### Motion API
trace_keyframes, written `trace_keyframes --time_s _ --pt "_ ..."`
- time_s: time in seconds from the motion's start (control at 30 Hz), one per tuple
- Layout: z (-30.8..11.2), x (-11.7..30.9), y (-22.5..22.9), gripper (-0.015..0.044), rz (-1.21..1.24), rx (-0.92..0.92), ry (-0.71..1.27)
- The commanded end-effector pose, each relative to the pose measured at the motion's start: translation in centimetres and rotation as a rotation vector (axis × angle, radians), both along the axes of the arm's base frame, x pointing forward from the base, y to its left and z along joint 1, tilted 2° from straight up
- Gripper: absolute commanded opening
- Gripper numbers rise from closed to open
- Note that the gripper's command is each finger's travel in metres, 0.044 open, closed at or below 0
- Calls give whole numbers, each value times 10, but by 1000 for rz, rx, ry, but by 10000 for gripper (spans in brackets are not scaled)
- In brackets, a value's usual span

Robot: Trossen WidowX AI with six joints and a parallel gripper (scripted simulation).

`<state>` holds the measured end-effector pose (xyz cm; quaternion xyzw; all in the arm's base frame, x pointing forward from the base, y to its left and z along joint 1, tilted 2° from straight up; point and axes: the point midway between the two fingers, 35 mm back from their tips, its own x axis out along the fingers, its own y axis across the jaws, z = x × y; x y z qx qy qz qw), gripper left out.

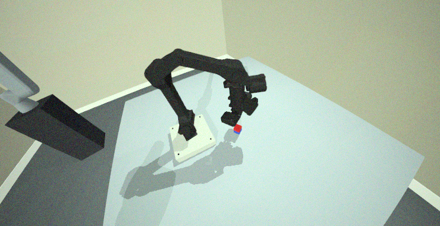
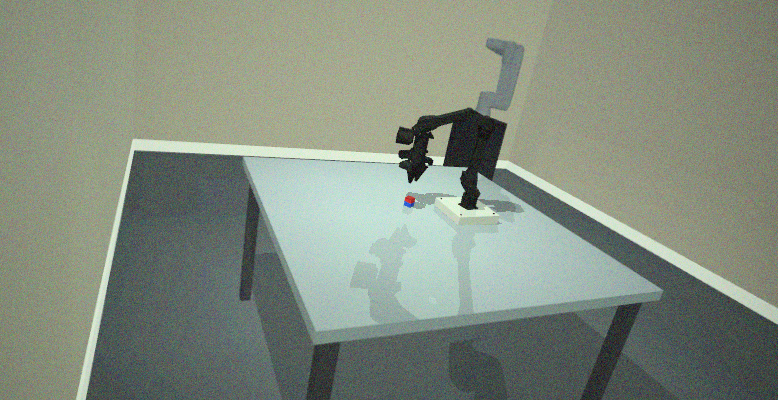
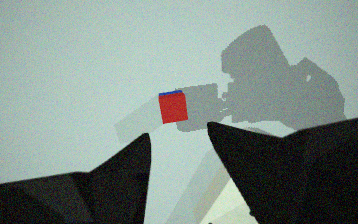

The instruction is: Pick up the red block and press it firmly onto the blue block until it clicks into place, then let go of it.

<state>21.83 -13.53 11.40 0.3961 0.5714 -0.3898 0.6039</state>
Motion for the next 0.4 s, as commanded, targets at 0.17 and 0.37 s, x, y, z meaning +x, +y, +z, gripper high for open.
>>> trace_keyframes --time_s 0.17,0.37 --pt "20 -1 0 220 4 0 -7" --pt "20 -1 0 220 4 0 -7"
